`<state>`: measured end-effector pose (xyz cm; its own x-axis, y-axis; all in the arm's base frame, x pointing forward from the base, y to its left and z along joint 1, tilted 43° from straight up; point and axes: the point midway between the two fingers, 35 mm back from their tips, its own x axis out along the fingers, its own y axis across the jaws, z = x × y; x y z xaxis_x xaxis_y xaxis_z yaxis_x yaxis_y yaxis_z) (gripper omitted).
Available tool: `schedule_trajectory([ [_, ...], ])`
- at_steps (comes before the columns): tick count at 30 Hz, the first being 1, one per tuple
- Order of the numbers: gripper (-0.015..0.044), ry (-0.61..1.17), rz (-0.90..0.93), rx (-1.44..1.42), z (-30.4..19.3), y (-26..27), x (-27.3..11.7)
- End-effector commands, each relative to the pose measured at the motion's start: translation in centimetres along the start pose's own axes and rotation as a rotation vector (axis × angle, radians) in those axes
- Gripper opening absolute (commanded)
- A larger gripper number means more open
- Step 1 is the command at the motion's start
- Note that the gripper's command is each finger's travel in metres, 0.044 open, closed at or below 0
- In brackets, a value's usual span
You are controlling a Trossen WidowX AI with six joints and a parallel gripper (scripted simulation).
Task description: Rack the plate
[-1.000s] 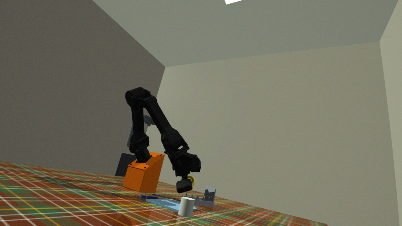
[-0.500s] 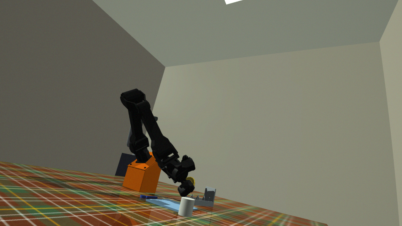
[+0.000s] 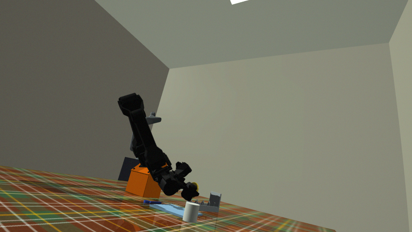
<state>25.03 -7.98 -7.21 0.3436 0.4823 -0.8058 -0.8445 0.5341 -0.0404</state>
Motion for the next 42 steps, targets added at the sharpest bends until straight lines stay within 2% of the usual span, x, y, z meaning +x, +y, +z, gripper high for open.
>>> schedule_trajectory([
  [1, 0.0, -0.049, -0.036, -0.081, -0.1, 0.1, -0.2],
  [6, 0.0, -0.095, -0.096, -0.186, -0.3, -0.1, -0.8],
  [15, 0.0, -0.096, -0.099, -0.189, -0.3, -0.1, -0.7],
  [42, 0.0, -0.09, -0.11, -0.201, 0.4, -0.2, 3.1],
])
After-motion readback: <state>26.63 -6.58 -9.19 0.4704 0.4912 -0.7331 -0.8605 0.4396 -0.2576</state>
